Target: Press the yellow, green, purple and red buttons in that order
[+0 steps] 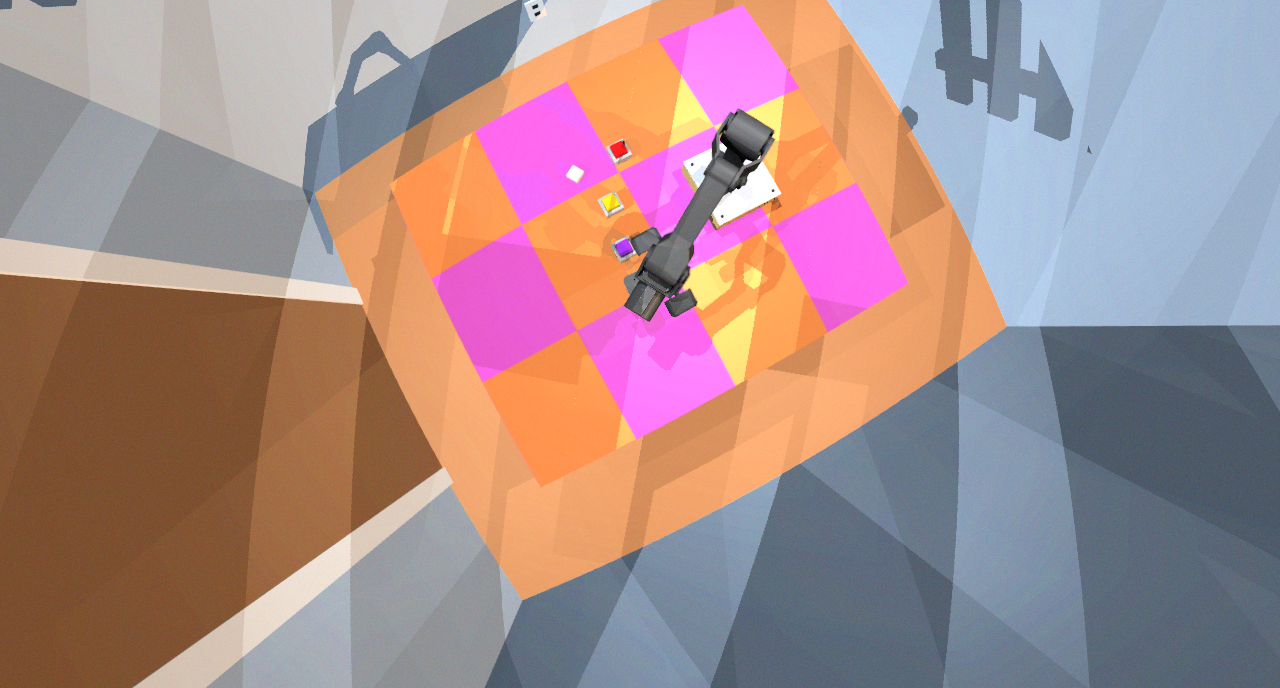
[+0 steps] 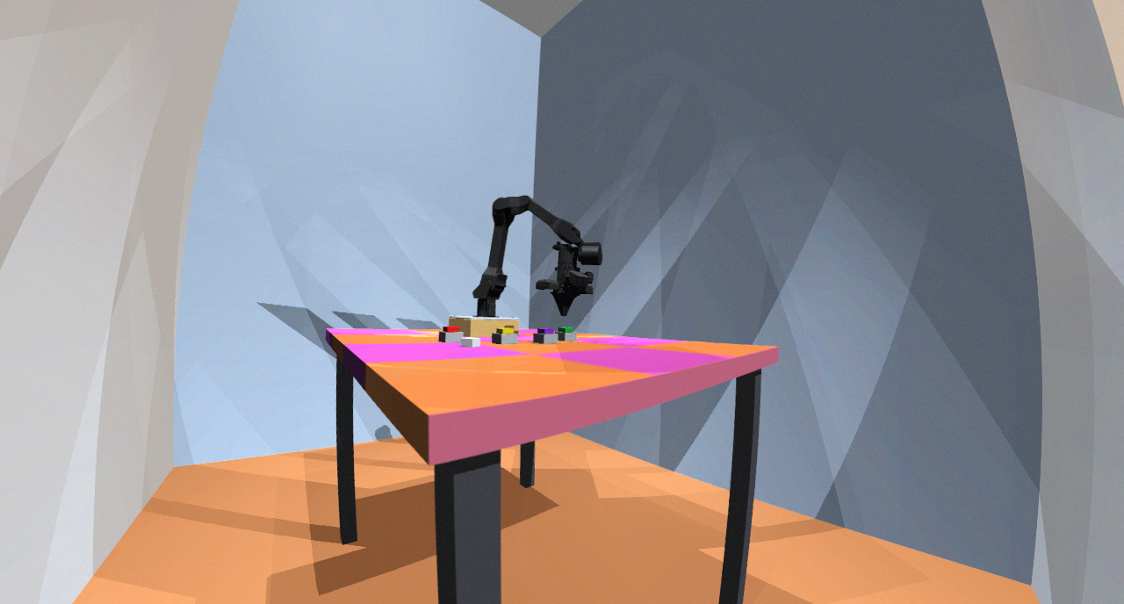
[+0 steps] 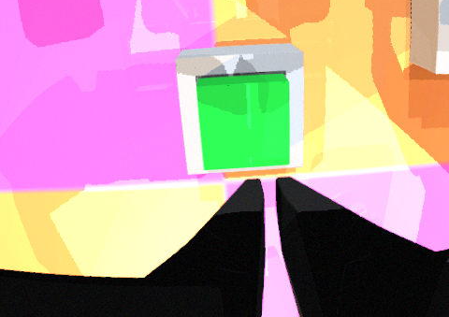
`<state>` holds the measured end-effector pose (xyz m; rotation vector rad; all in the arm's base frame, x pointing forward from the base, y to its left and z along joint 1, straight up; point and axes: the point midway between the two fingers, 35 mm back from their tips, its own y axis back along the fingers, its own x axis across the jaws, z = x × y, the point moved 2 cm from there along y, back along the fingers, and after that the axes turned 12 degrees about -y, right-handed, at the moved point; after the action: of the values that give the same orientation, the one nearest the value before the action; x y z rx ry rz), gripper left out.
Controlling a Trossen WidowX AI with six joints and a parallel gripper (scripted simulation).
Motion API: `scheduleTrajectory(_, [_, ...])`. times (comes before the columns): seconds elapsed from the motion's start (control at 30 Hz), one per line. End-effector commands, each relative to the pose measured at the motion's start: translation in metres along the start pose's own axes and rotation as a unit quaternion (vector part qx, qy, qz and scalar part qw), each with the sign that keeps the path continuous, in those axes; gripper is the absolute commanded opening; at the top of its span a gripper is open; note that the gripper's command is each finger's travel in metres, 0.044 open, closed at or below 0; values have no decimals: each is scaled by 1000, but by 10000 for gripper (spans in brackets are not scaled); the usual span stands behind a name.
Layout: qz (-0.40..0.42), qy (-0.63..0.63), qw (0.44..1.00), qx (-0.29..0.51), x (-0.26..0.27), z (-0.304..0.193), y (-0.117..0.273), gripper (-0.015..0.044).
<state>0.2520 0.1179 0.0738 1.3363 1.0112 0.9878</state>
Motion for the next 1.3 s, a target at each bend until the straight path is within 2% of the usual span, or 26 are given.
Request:
scheduleTrajectory(0.0, [13, -3, 1000, -15, 2, 2, 49, 20])
scheduleTrajectory(0.23, [13, -3, 1000, -15, -4, 7, 51, 20])
scheduleTrajectory(0.53, [9, -3, 1000, -18, -94, 61, 51, 20])
scheduleTrajectory(0.7, [9, -3, 1000, -18, -96, 62, 49, 20])
scheduleTrajectory(0.87, [9, -3, 1000, -18, -95, 64, -8, 20])
scheduleTrajectory(1.27, [9, -3, 1000, -18, -95, 65, -20, 20])
